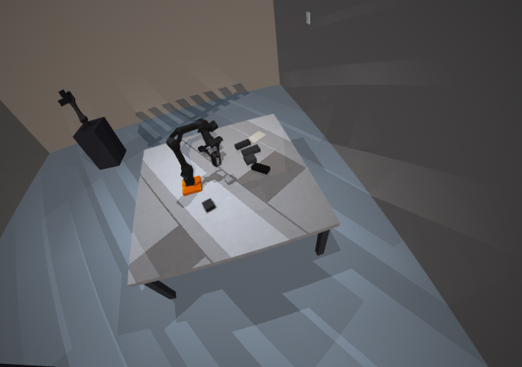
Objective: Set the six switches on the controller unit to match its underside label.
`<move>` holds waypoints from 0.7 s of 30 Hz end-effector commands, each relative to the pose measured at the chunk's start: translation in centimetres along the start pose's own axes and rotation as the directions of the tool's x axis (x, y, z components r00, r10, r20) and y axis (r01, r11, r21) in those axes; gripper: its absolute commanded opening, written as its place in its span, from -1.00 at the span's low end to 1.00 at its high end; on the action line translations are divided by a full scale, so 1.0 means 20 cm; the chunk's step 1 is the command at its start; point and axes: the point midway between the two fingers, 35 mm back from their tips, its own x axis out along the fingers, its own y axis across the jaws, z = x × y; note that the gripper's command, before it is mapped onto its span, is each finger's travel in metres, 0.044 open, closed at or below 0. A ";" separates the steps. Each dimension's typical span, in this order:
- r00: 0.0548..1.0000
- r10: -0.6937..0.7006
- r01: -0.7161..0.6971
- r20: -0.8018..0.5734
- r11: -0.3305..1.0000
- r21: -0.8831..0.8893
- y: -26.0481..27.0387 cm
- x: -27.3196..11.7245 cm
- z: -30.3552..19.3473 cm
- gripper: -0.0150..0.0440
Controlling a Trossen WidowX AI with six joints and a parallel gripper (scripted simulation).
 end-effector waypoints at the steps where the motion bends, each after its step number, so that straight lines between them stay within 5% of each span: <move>1: 1.000 0.003 -0.003 -0.008 1.000 0.002 0.01 -0.01 -0.03 0.65; 21: 0.999 0.003 -0.003 -0.050 1.000 0.002 0.01 -0.04 -0.10 0.65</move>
